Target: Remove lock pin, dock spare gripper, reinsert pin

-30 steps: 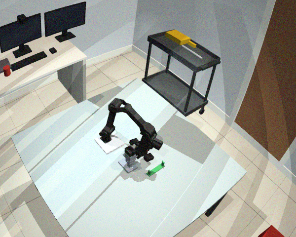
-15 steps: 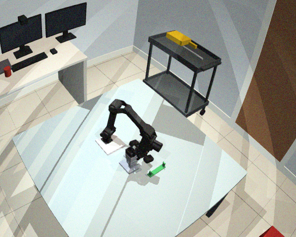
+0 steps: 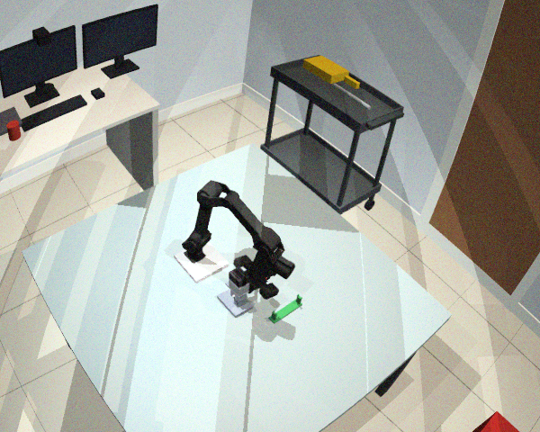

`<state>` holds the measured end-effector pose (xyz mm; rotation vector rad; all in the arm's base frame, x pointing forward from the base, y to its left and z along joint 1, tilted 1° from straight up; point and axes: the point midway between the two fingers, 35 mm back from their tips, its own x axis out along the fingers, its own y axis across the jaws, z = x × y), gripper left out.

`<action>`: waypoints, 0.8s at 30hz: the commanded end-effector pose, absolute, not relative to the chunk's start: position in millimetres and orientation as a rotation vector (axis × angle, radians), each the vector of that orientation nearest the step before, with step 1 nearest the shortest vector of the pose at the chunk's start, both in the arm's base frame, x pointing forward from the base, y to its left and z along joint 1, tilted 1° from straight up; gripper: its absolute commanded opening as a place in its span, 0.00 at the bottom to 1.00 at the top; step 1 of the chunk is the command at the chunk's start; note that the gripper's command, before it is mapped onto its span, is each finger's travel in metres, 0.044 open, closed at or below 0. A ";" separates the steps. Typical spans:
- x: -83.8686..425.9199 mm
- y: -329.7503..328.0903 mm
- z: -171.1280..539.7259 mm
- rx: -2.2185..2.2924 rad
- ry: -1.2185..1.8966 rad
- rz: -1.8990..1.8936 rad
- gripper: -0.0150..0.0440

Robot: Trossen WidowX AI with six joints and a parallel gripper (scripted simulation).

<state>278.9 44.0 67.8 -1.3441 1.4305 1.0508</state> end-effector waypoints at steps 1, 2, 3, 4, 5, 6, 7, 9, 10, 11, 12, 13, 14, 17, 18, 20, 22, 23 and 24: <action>279.1 40.6 67.9 -1.351 1.431 1.050 0.25; 279.1 40.6 67.9 -1.351 1.431 1.050 0.25; 279.1 40.6 67.9 -1.351 1.431 1.050 0.25; 279.1 40.6 67.9 -1.351 1.431 1.050 0.25; 278.8 42.2 67.7 -1.343 1.432 1.051 0.30; 278.8 42.2 67.7 -1.343 1.432 1.051 0.34; 278.8 42.2 67.7 -1.343 1.432 1.051 0.39; 278.8 42.2 67.7 -1.343 1.432 1.051 0.48; 278.8 42.2 67.7 -1.343 1.432 1.051 0.52; 278.8 42.2 67.7 -1.343 1.432 1.051 0.57; 278.8 42.2 67.7 -1.343 1.432 1.051 0.59; 278.8 42.2 67.7 -1.343 1.432 1.051 0.59; 278.8 42.2 67.7 -1.343 1.432 1.051 0.59; 278.8 42.6 68.3 -1.342 1.432 1.051 0.59; 278.8 43.6 69.5 -1.342 1.432 1.051 0.59; 278.7 46.4 72.9 -1.342 1.432 1.051 0.59; 277.7 50.0 77.1 -1.342 1.435 1.055 0.59; 277.0 51.4 78.5 -1.342 1.438 1.057 0.59; 276.4 52.5 79.8 -1.342 1.440 1.059 0.59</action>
